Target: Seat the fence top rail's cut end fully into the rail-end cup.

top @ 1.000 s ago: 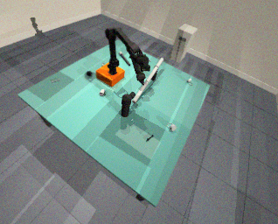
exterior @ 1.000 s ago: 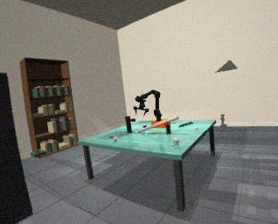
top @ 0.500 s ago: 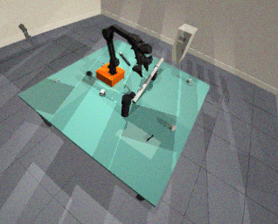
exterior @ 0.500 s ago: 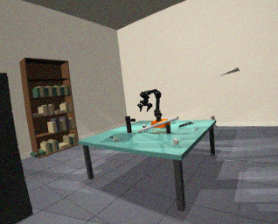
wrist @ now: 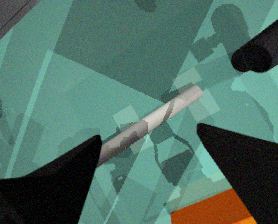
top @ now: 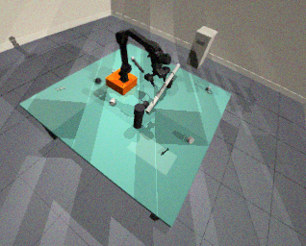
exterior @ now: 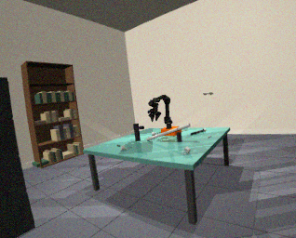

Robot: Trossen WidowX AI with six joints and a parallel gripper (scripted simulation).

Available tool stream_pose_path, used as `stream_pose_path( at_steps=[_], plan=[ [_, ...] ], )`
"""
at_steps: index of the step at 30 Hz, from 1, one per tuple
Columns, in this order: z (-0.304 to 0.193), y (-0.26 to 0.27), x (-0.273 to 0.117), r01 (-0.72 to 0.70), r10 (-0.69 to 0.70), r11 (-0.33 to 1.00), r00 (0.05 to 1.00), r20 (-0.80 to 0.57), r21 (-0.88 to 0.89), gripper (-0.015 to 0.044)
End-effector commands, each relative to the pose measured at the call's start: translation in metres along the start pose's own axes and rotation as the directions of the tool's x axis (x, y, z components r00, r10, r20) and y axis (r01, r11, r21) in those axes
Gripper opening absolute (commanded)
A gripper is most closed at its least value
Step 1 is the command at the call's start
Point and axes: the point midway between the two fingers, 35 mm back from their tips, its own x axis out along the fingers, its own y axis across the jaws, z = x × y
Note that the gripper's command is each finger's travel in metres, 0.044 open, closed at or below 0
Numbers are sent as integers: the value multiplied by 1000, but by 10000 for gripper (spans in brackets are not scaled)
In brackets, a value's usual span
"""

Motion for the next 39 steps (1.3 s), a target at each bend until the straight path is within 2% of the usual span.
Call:
stream_pose_path(
  at_steps=[1, 6, 9, 23, 29, 39],
  plan=[
    [-11, 2, 34, 122, -67, 896, 988, -142, 427, 440],
    [-28, 2, 67, 311, -137, 579, 948, -286, 754, 440],
    [-33, 2, 76, 360, -157, 460, 933, -324, 812, 440],
    [-34, 2, 77, 363, -159, 451, 932, -327, 815, 440],
    [-45, -3, 108, 363, -159, 451, 932, -327, 815, 440],
    [-50, -6, 123, 363, -159, 451, 931, -327, 815, 440]
  ],
)
